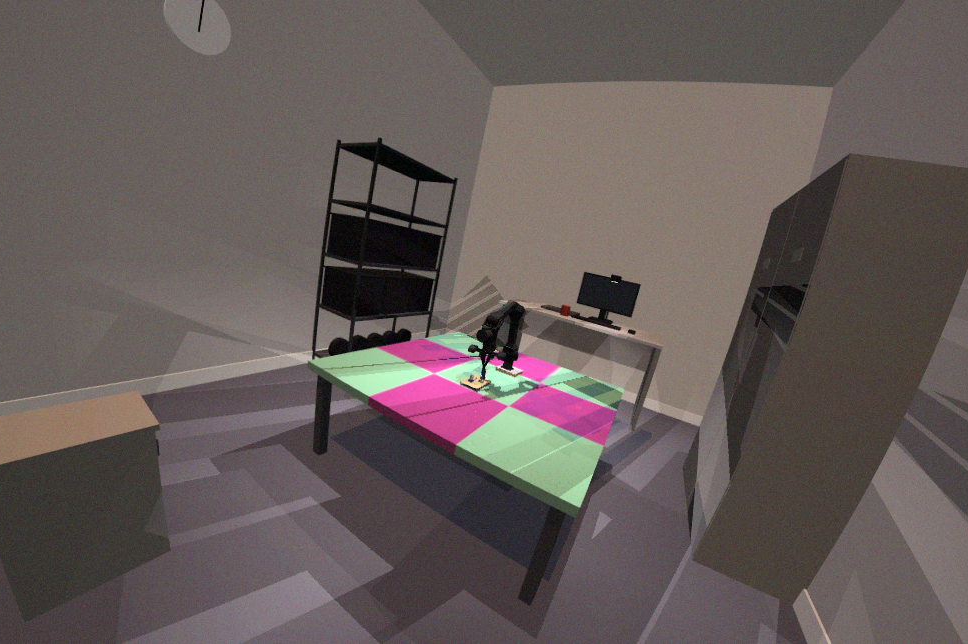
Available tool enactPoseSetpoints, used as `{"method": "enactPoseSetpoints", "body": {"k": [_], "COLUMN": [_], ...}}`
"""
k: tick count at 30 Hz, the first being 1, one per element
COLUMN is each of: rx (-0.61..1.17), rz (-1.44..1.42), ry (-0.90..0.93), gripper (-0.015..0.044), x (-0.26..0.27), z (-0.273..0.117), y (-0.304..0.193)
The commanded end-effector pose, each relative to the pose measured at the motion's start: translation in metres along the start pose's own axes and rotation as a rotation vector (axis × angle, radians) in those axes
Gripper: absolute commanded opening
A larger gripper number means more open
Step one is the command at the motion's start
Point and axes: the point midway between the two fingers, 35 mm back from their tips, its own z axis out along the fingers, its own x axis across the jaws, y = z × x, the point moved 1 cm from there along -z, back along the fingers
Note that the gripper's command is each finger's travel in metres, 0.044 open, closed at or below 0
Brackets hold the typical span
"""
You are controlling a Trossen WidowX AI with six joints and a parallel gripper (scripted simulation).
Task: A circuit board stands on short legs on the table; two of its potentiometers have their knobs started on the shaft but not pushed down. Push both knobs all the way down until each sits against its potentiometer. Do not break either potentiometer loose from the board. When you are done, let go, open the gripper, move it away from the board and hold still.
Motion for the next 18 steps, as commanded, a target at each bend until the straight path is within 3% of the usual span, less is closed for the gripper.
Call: {"method": "enactPoseSetpoints", "body": {"k": [1,18], "rx": [-0.004,-0.004], "rz": [0.002,0.002], "ry": [-0.006,-0.006], "gripper": [0.0,0.0], "x": [-0.0008,-0.0009], "z": [0.0065,0.0143], "y": [0.0002,0.0002]}}
